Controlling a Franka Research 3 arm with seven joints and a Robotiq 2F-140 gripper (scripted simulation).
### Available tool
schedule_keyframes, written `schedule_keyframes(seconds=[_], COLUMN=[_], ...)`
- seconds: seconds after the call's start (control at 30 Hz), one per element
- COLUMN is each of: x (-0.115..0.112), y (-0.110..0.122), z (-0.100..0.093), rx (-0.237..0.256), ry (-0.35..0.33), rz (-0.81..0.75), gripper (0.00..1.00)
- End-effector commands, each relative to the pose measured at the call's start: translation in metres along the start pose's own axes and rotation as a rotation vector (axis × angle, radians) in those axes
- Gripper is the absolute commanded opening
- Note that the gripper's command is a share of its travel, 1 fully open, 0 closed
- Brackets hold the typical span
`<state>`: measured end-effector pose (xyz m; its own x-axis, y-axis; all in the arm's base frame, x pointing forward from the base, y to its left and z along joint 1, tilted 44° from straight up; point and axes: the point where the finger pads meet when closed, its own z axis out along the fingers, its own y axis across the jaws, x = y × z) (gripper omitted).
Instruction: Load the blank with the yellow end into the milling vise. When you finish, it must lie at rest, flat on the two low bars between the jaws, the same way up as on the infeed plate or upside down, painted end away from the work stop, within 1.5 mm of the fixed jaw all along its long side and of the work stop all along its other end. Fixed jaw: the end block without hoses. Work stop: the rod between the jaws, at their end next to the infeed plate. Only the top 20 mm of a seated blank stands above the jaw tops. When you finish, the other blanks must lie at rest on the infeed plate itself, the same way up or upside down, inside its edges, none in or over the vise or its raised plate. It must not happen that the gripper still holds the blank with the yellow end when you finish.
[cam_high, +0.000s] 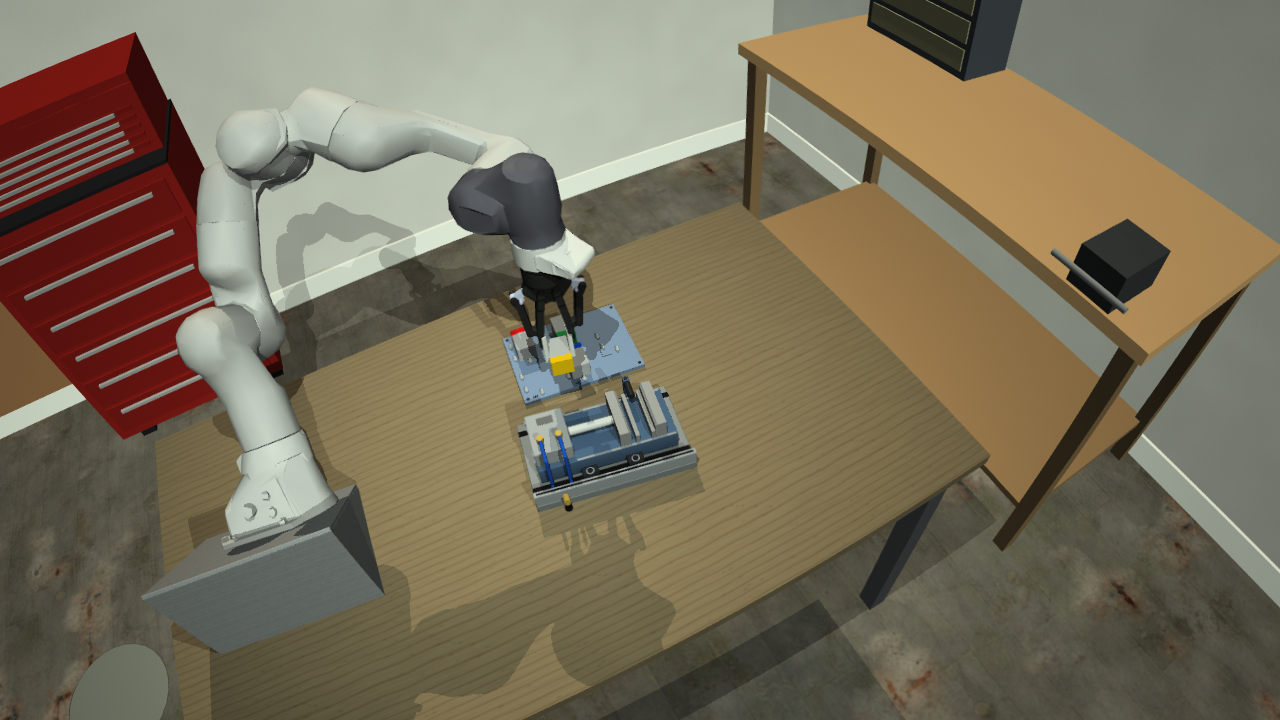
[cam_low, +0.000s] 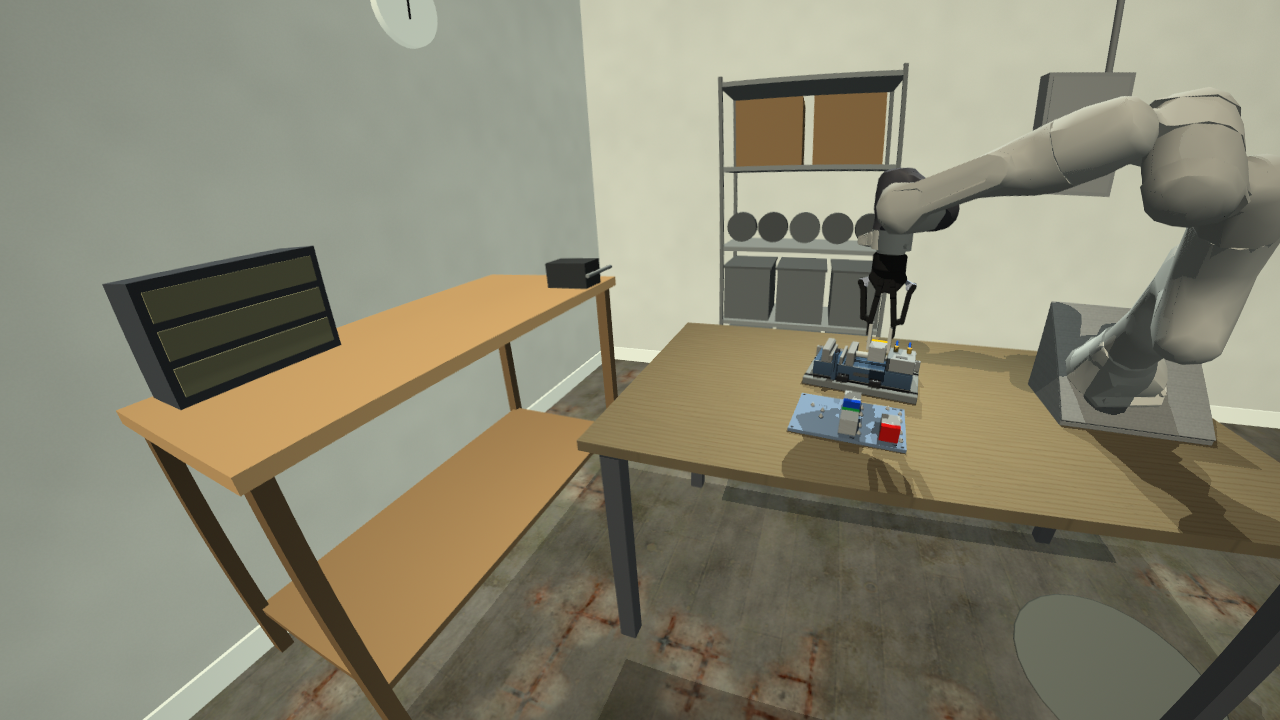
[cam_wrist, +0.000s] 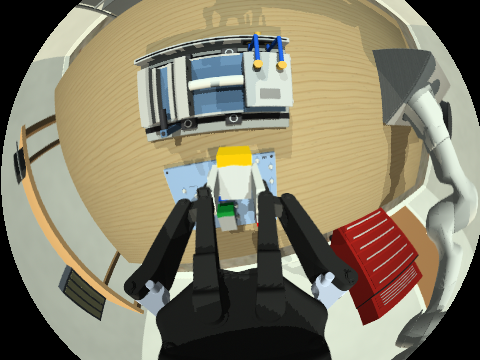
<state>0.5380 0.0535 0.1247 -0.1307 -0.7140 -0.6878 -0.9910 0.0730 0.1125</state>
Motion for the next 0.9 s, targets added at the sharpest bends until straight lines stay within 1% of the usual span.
schedule_keyframes(seconds=[0.0, 0.27, 0.3, 0.43, 0.83, 0.87], x=[0.006, 0.006, 0.013, 0.044, 0.044, 0.052], y=[-0.007, -0.007, -0.012, -0.037, -0.037, -0.042], z=[-0.004, -0.004, -0.002, -0.002, -0.002, 0.000], rx=[0.008, 0.008, 0.004, 0.008, 0.008, 0.007], ry=[0.005, 0.005, 0.003, 0.005, 0.005, 0.004], rz=[-0.031, -0.031, -0.017, -0.031, -0.031, -0.018], gripper=[0.00, 0.00, 0.00, 0.00, 0.00, 0.00])
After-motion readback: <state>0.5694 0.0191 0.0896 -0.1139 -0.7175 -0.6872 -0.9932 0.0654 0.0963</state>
